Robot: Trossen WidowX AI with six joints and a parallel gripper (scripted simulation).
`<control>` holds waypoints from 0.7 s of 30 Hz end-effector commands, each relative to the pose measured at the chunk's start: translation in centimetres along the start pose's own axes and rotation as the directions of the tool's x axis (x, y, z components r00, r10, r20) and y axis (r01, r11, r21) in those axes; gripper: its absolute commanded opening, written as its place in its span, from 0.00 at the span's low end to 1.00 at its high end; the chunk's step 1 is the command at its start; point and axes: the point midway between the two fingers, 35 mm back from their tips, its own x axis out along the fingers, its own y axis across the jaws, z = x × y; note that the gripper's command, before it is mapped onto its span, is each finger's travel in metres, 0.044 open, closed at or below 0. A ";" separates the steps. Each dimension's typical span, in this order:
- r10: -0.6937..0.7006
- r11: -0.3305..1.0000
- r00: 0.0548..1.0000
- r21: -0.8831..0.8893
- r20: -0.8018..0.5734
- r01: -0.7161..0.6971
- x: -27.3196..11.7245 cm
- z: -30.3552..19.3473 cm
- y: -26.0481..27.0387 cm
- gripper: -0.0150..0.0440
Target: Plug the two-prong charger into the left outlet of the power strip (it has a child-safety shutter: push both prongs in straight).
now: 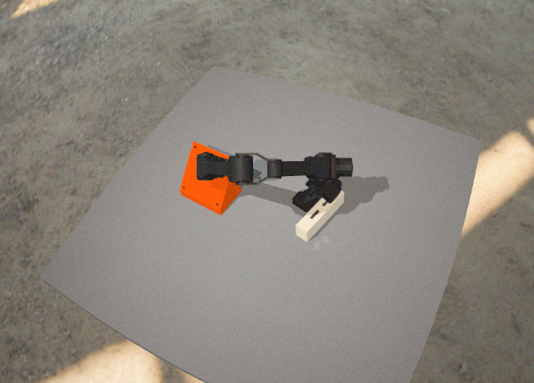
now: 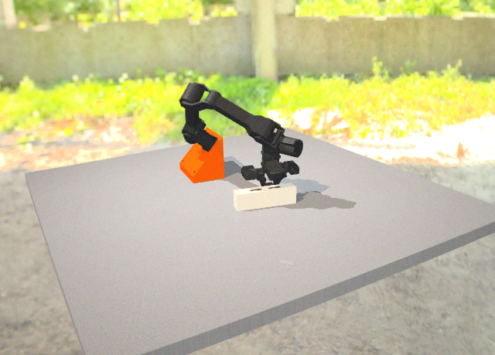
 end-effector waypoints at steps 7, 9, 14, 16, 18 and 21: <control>0.003 1.000 1.000 0.014 0.025 -0.003 -0.2 0.8 0.0 0.25; 0.003 1.000 1.000 0.014 0.025 -0.003 -0.2 0.8 0.0 0.25; 0.003 1.000 1.000 0.014 0.025 -0.003 -0.1 0.8 0.0 0.25; 0.003 1.000 1.000 0.014 0.025 -0.003 -0.1 0.8 0.0 0.25; 0.003 1.000 1.000 0.014 0.025 -0.003 -0.1 0.8 0.0 0.25; 0.003 1.000 1.000 0.014 0.025 -0.003 0.0 0.8 0.0 0.25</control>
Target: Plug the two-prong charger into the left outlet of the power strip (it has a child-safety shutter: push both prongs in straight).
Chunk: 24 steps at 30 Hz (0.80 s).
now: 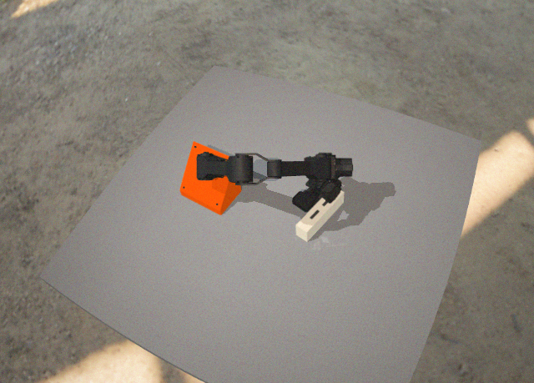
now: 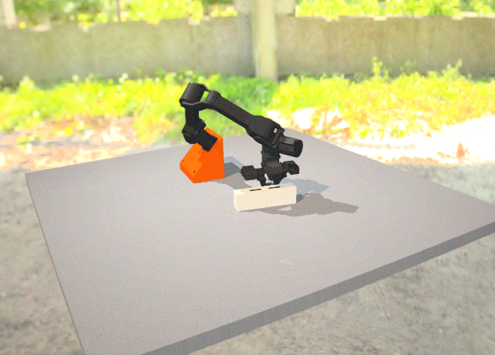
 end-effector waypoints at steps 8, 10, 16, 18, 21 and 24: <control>0.001 1.000 1.000 0.014 0.026 -0.001 0.0 0.8 0.0 0.25; 0.001 1.000 1.000 0.014 0.026 -0.001 0.1 0.8 0.0 0.25; 0.001 1.000 1.000 0.014 0.026 -0.001 0.1 0.8 0.0 0.25; 0.001 1.000 1.000 0.014 0.026 -0.001 0.2 0.8 0.0 0.25; 0.001 1.000 1.000 0.014 0.026 -0.001 0.2 0.8 0.0 0.25; 0.001 1.000 1.000 0.014 0.026 -0.001 0.2 0.8 0.0 0.25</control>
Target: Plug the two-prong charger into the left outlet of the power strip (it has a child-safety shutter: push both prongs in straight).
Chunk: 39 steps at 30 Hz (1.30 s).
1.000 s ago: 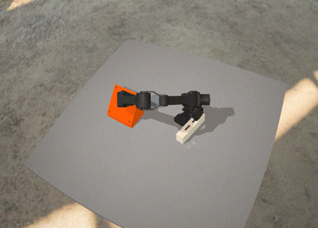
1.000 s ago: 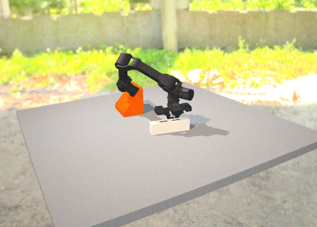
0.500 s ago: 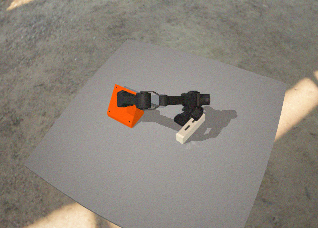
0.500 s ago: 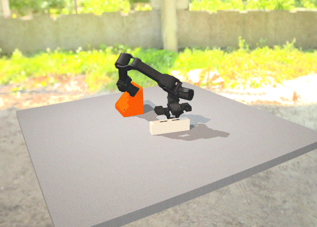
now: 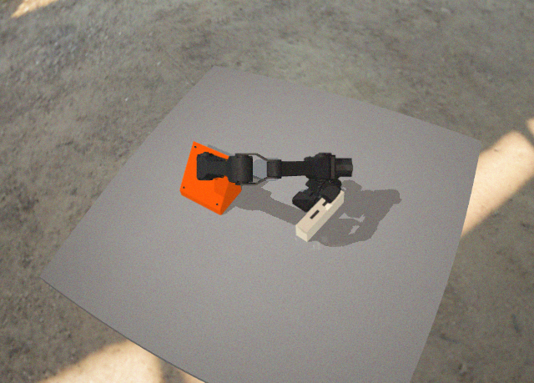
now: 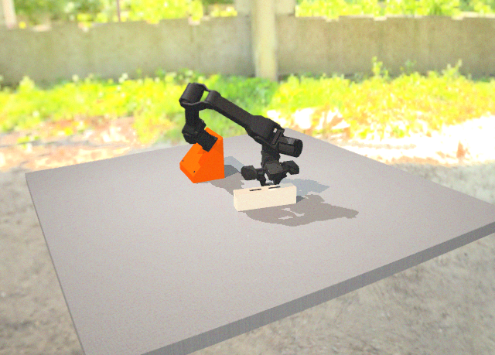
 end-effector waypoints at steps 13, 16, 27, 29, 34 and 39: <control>0.000 1.000 1.000 0.017 0.026 0.000 0.3 0.9 0.0 0.25; 0.000 1.000 1.000 -0.002 0.001 0.000 0.1 0.0 0.0 0.25; 0.000 1.000 1.000 -0.002 0.001 0.000 0.1 0.0 0.0 0.39; 0.000 1.000 1.000 -0.002 0.001 0.000 0.1 0.0 0.0 0.48; 0.000 1.000 1.000 -0.002 0.001 0.000 0.1 0.0 0.0 0.70; 0.000 1.000 1.000 -0.002 0.001 0.000 0.1 0.0 0.0 0.92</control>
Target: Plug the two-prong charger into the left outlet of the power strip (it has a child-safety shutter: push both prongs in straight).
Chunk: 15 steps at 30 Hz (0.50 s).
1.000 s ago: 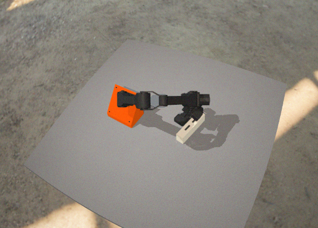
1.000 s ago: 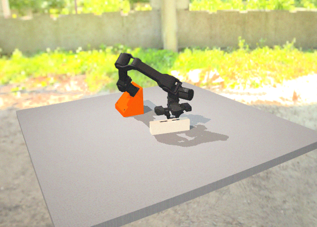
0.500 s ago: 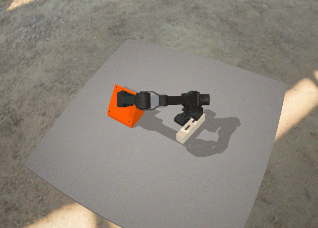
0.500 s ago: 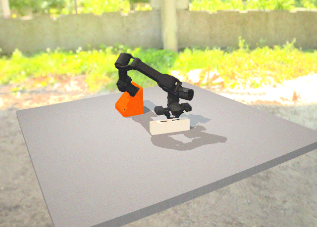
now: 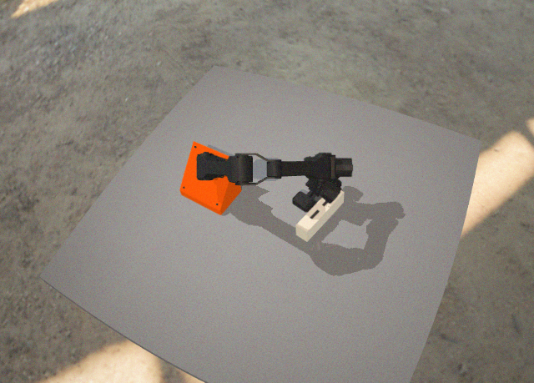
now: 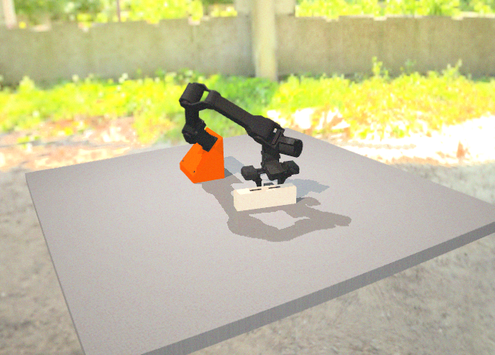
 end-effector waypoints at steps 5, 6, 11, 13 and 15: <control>0.001 1.000 1.000 0.003 0.003 -0.001 0.0 0.0 0.0 1.00; 0.001 1.000 1.000 0.003 0.003 -0.001 0.0 0.0 0.0 1.00; 0.001 1.000 1.000 0.005 0.006 -0.001 0.0 -0.2 0.0 1.00; 0.001 1.000 1.000 0.006 0.007 -0.001 0.0 -0.2 0.0 1.00; 0.001 1.000 1.000 0.007 0.008 -0.001 0.0 -0.3 0.0 1.00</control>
